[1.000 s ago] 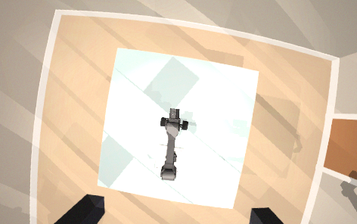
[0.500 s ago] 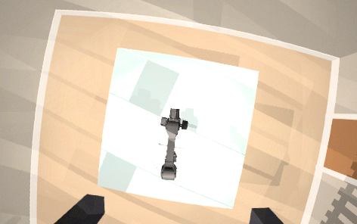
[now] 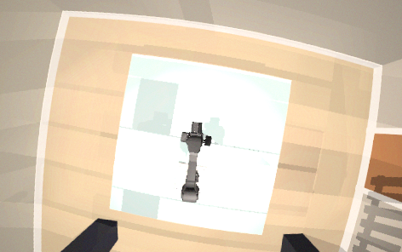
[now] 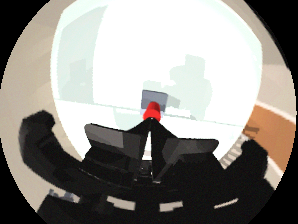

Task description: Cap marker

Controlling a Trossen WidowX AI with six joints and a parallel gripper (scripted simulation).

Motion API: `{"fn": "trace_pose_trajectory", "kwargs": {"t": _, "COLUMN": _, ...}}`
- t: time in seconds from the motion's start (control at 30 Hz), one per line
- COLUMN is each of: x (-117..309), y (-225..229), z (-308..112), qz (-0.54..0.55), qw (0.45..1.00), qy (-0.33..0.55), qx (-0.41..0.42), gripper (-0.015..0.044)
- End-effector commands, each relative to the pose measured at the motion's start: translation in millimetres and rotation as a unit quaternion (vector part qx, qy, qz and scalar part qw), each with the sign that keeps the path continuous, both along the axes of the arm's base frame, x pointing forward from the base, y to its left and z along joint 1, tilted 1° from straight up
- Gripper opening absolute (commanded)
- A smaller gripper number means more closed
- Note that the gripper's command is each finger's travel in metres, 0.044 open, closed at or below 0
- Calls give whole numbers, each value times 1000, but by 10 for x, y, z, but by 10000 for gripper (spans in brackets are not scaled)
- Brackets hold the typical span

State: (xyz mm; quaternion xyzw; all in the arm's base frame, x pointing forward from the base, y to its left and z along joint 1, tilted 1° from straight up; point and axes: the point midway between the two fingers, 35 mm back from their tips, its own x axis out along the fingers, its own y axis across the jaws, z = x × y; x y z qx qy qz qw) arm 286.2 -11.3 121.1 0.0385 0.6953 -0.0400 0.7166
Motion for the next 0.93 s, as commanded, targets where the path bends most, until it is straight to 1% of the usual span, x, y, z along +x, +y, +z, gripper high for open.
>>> {"fn": "trace_pose_trajectory", "kwargs": {"t": 0.0, "x": 51, "y": -5, "z": 351, "qz": 3, "qw": 1000, "qy": -11, "qx": 0, "gripper": 0}}
{"fn": "trace_pose_trajectory", "kwargs": {"t": 0.13, "x": 5, "y": 3, "z": 772, "qz": 1, "qw": 1000, "qy": -8, "qx": 0, "gripper": 0}}
{"fn": "trace_pose_trajectory", "kwargs": {"t": 0.3, "x": -9, "y": 5, "z": 838, "qz": 0, "qw": 1000, "qy": -8, "qx": 0, "gripper": 0}}
{"fn": "trace_pose_trajectory", "kwargs": {"t": 0.83, "x": -9, "y": 5, "z": 838, "qz": 0, "qw": 1000, "qy": -8, "qx": 0, "gripper": 420}}
{"fn": "trace_pose_trajectory", "kwargs": {"t": 0.87, "x": -9, "y": 5, "z": 838, "qz": 0, "qw": 1000, "qy": -8, "qx": 0, "gripper": 440}}
{"fn": "trace_pose_trajectory", "kwargs": {"t": 0.9, "x": -9, "y": 5, "z": 838, "qz": 0, "qw": 1000, "qy": -8, "qx": 0, "gripper": 440}}
